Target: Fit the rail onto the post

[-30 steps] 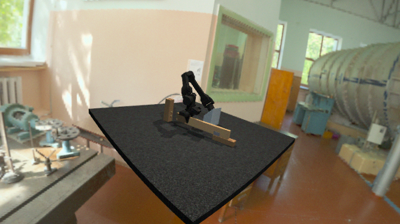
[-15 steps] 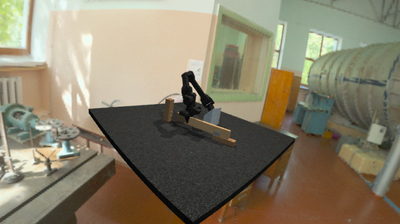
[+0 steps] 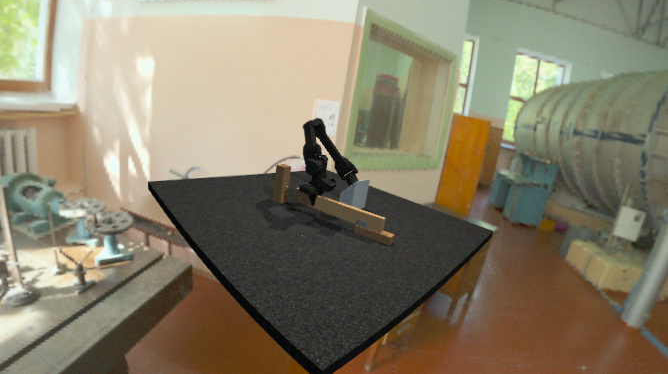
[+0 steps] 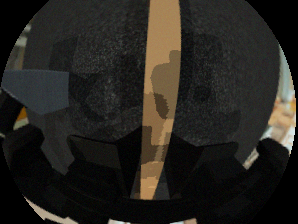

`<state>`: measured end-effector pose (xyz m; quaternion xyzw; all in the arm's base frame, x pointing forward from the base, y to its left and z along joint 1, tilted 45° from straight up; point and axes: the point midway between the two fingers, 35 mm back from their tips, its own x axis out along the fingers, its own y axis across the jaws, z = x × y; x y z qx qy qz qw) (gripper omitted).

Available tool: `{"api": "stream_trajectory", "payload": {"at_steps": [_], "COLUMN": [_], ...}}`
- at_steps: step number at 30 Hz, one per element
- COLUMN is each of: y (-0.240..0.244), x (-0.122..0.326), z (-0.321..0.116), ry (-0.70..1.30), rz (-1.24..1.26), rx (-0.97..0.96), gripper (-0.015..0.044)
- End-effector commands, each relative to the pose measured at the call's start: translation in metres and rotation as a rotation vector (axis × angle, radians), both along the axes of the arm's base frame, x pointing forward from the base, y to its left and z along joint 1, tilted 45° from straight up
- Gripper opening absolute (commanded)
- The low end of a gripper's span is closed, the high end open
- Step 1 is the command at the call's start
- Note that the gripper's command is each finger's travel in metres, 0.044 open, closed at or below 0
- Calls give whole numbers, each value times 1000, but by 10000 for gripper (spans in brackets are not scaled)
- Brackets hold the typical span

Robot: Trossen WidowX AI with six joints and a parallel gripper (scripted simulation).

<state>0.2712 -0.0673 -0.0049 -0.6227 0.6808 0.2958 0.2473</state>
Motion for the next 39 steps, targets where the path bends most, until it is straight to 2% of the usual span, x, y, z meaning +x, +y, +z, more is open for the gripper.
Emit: {"api": "stream_trajectory", "payload": {"at_steps": [1, 39], "y": [1, -5], "x": [1, 1], "z": [1, 11], "ry": [-6, -6], "rz": [4, 4], "rx": [7, 6], "gripper": [0, 0]}}
